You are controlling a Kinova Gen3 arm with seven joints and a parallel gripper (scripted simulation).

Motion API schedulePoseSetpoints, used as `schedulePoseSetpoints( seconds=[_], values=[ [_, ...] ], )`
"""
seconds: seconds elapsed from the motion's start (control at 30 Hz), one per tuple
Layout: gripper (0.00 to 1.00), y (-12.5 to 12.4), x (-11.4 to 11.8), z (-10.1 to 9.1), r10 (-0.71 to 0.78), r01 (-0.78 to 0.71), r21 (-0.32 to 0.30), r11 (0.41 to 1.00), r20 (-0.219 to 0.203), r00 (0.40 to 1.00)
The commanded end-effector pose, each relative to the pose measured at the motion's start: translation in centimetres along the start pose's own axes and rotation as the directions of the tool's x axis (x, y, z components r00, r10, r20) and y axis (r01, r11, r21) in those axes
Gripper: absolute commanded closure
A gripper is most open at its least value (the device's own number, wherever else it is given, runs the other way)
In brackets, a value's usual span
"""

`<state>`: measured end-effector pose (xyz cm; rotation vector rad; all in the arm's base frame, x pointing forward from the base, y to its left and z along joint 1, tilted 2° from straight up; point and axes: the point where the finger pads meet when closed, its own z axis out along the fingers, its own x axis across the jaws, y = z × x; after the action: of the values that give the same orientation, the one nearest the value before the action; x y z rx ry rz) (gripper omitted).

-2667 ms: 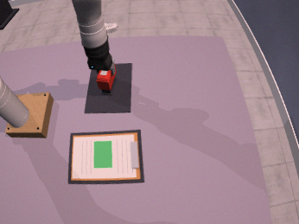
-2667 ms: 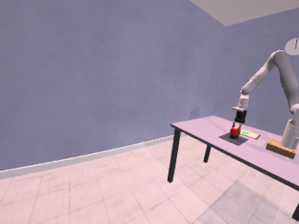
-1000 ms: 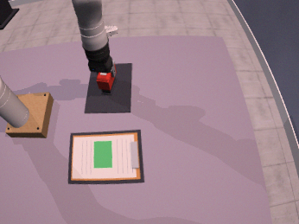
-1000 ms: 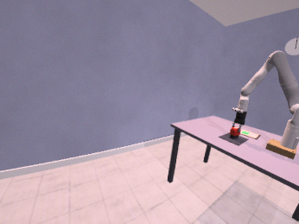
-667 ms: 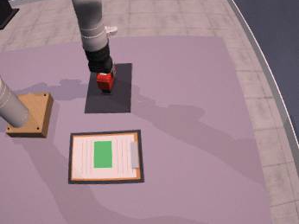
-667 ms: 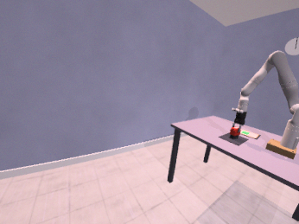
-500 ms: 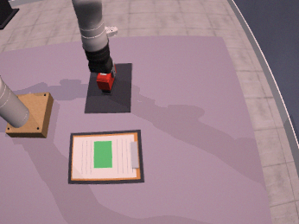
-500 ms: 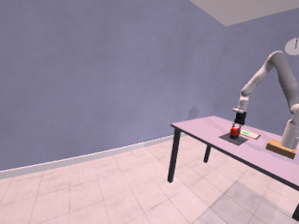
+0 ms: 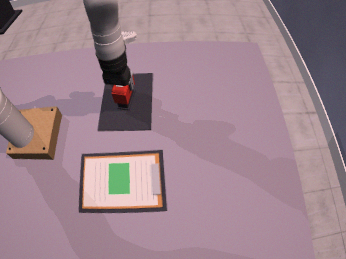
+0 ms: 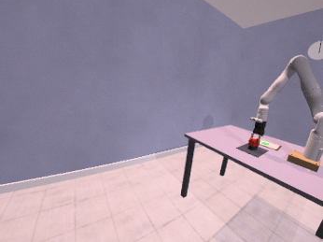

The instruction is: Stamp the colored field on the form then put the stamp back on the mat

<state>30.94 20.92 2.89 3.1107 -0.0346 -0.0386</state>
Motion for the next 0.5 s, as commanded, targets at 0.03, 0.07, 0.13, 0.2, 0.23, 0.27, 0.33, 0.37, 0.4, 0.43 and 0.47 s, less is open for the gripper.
schedulePoseSetpoints(
  seconds=[0.03, 0.07, 0.13, 0.2, 0.23, 0.27, 0.33, 0.37, 0.4, 0.43, 0.47],
  values=[
    [0.00, -0.07, -0.01, 0.25, 0.005, -0.005, 0.004, 1.000, -0.001, 1.000],
    [0.00, -0.07, -0.01, 0.27, 0.005, -0.005, 0.004, 1.000, -0.001, 1.000],
    [0.00, -0.07, -0.01, 0.31, 0.005, -0.005, 0.004, 1.000, -0.001, 1.000],
    [0.00, -0.07, -0.01, 0.35, 0.005, -0.005, 0.004, 1.000, -0.001, 1.000],
    [0.00, -0.07, -0.01, 0.37, 0.005, -0.005, 0.004, 1.000, -0.001, 1.000],
    [0.00, -0.07, -0.01, 0.37, 0.005, -0.005, 0.004, 1.000, -0.001, 1.000],
    [0.00, -0.05, -0.07, 0.39, 0.005, -0.005, 0.003, 1.000, 0.001, 1.000],
    [0.00, -0.06, -0.03, 0.41, 0.005, -0.005, 0.004, 1.000, 0.000, 1.000],
    [0.00, -0.07, 0.00, 0.43, 0.005, -0.005, 0.004, 1.000, -0.001, 1.000],
    [0.00, -0.07, 0.00, 0.45, 0.005, -0.005, 0.004, 1.000, -0.001, 1.000],
    [0.00, -0.07, -0.02, 0.47, 0.005, -0.005, 0.004, 1.000, -0.001, 1.000]
  ],
)
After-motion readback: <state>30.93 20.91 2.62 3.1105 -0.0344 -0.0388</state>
